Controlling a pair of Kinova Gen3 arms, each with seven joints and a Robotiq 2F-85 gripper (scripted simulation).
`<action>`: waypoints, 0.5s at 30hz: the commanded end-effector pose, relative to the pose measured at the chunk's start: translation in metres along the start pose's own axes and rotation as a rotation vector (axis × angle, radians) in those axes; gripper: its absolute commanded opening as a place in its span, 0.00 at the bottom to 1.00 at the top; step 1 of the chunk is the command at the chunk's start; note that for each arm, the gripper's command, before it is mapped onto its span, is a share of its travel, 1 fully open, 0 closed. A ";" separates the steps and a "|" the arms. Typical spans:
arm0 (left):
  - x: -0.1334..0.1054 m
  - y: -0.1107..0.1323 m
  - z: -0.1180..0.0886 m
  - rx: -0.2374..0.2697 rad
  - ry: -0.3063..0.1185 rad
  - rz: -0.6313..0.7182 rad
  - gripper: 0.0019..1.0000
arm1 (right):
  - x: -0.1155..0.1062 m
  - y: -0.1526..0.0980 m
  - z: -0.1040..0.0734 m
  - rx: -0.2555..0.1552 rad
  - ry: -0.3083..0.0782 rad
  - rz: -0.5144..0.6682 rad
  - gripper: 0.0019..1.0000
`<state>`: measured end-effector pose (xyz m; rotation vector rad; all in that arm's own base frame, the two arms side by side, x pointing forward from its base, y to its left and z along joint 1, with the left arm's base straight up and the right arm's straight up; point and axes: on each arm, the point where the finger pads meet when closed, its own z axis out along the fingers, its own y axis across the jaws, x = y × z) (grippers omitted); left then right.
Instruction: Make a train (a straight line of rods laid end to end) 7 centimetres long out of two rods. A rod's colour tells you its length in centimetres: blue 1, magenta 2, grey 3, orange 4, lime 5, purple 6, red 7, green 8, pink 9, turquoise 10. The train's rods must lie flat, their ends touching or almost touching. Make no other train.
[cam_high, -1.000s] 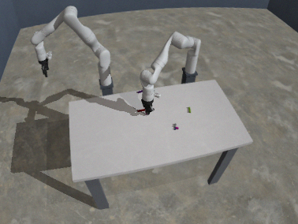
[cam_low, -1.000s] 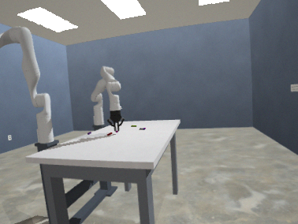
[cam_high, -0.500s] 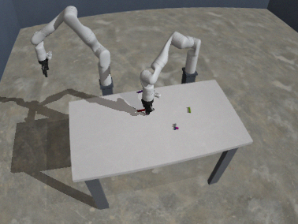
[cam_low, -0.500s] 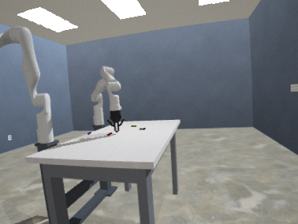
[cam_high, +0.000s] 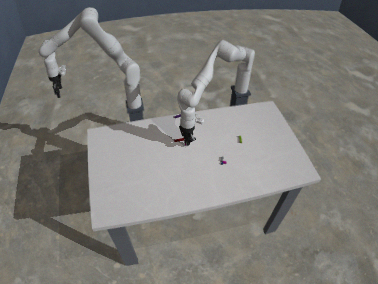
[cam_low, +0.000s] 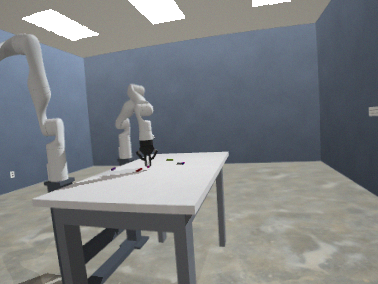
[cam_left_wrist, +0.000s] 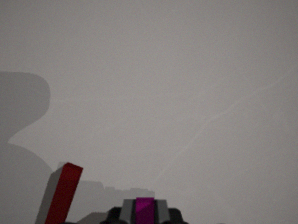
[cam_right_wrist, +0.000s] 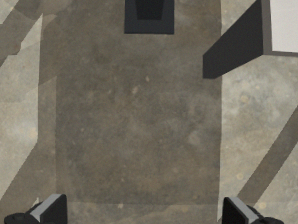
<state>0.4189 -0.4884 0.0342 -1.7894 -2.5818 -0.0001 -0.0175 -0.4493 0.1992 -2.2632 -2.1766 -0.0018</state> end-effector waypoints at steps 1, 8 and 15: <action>-0.001 0.000 -0.001 -0.001 -0.003 0.000 0.17 | 0.000 0.000 -0.001 0.000 -0.002 0.000 1.00; -0.001 0.000 0.004 -0.001 -0.003 0.000 0.17 | 0.000 0.000 -0.001 0.000 -0.002 0.000 1.00; -0.001 0.000 0.008 -0.001 -0.003 0.000 0.17 | 0.000 0.000 -0.001 0.000 -0.002 0.000 1.00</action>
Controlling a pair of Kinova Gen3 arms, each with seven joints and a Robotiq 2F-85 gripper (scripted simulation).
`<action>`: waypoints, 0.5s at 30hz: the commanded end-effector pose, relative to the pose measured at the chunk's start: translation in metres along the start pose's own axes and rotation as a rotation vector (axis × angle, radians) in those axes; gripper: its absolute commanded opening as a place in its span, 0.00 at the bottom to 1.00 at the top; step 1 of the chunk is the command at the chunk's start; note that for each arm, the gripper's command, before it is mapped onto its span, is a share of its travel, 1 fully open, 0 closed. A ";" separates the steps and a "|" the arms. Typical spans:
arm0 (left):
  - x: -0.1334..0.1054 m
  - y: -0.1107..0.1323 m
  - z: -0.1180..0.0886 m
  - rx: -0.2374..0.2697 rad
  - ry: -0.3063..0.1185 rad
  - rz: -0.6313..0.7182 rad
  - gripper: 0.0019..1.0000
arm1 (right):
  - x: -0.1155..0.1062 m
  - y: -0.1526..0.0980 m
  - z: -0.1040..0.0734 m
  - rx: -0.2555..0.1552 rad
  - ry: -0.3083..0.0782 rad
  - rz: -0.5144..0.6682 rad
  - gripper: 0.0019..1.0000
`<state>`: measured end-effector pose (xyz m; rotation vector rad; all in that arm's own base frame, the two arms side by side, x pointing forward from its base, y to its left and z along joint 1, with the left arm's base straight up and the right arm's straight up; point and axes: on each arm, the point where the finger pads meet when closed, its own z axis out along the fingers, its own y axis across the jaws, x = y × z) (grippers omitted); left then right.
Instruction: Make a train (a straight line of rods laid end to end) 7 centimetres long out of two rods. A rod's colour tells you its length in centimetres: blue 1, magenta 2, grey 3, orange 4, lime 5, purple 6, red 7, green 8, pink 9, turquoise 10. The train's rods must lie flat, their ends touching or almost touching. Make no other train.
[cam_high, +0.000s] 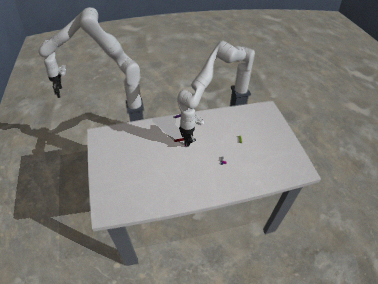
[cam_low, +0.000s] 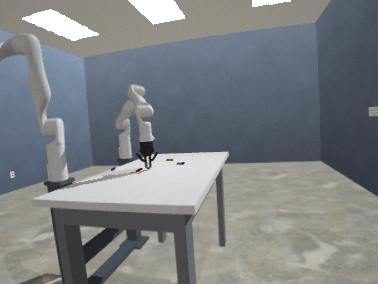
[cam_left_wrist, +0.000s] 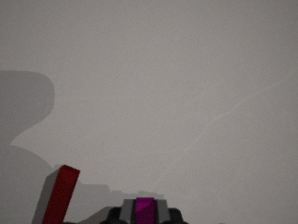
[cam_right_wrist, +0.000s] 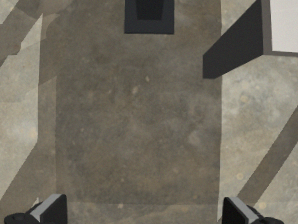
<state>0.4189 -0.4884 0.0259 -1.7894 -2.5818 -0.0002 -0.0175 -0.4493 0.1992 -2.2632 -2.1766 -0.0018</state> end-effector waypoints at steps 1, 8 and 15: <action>-0.001 0.000 0.000 -0.001 -0.003 0.000 0.17 | 0.000 0.000 -0.001 0.000 -0.002 0.000 1.00; -0.001 0.000 0.002 -0.001 -0.003 0.000 0.17 | 0.000 0.000 -0.001 0.000 -0.002 0.000 1.00; -0.001 0.000 0.002 -0.001 -0.003 0.000 0.17 | 0.000 0.000 -0.001 0.000 -0.002 0.000 1.00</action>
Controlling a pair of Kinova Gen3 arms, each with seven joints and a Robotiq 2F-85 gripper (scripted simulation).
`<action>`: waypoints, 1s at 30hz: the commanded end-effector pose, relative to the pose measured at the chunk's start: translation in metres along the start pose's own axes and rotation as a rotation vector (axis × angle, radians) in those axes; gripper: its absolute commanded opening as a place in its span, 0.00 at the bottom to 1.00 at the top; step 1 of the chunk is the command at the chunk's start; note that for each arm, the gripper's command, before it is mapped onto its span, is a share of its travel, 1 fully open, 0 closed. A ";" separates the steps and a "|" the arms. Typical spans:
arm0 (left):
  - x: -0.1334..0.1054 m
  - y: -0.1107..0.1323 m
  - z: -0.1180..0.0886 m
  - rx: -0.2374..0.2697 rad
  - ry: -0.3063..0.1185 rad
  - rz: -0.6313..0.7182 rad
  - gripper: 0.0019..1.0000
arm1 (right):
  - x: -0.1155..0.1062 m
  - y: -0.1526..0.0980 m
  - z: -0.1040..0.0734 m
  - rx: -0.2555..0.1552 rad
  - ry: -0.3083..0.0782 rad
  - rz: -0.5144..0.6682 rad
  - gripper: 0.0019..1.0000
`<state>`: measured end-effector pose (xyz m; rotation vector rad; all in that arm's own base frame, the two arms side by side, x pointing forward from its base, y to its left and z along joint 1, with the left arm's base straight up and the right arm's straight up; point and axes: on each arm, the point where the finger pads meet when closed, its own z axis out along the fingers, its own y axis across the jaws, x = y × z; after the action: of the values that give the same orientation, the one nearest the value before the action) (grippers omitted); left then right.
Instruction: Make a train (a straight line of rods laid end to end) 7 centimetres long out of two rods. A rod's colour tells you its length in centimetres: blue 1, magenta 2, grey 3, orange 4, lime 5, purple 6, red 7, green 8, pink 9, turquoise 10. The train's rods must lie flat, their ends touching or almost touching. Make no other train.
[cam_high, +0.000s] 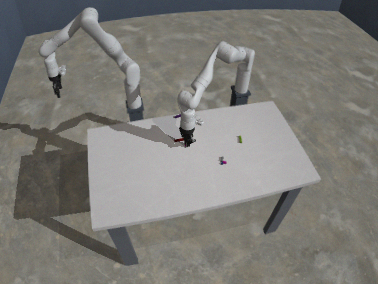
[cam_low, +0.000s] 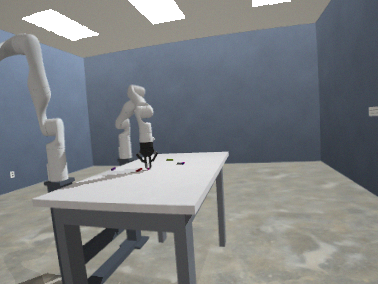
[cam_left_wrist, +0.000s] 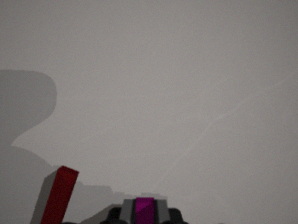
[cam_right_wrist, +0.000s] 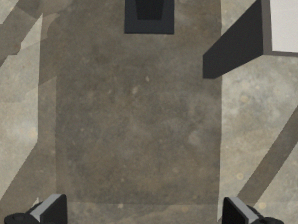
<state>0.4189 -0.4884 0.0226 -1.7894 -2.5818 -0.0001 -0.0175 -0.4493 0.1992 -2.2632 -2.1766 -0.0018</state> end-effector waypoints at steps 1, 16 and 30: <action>-0.001 0.000 -0.002 -0.001 -0.003 0.000 0.17 | 0.000 0.000 -0.001 0.000 -0.002 0.000 1.00; -0.001 0.000 -0.002 -0.001 -0.003 0.000 0.17 | 0.000 0.000 -0.001 0.000 -0.002 0.000 1.00; -0.001 0.000 -0.002 -0.001 -0.003 0.000 0.23 | 0.000 0.000 -0.001 0.000 -0.002 0.000 1.00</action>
<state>0.4189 -0.4884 0.0226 -1.7894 -2.5818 -0.0002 -0.0175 -0.4493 0.1992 -2.2632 -2.1766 -0.0018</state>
